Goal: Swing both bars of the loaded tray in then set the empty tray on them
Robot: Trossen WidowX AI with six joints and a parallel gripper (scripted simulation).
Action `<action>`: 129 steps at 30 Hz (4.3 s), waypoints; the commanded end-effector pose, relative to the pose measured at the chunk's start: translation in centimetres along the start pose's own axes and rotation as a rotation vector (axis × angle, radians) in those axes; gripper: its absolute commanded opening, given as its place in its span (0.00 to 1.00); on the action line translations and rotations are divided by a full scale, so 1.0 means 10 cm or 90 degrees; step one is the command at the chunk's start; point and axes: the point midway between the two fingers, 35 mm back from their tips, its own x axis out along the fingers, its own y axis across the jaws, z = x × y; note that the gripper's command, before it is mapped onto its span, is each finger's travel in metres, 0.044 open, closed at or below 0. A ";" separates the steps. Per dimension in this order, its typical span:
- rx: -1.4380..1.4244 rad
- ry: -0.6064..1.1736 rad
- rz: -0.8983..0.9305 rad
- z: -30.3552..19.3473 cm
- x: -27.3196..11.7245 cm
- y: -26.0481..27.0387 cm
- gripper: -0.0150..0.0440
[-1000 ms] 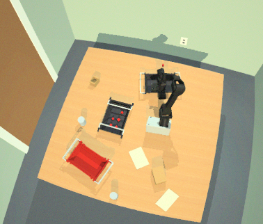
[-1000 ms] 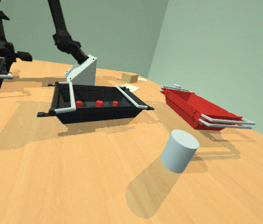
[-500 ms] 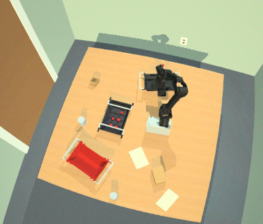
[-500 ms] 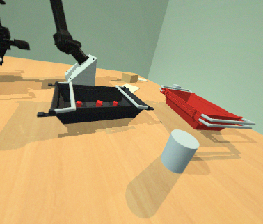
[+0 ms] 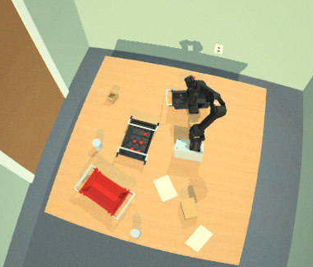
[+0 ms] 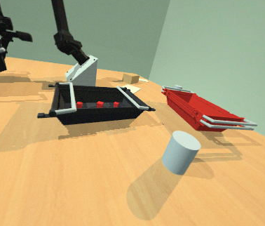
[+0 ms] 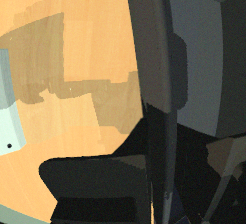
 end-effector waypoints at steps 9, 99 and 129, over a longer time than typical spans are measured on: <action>0.013 -0.005 -0.002 0.05 -0.41 -0.11 0.25; -0.348 -0.043 0.059 1.76 -0.82 0.13 0.25; -0.590 -0.036 0.047 2.72 -0.90 1.07 0.25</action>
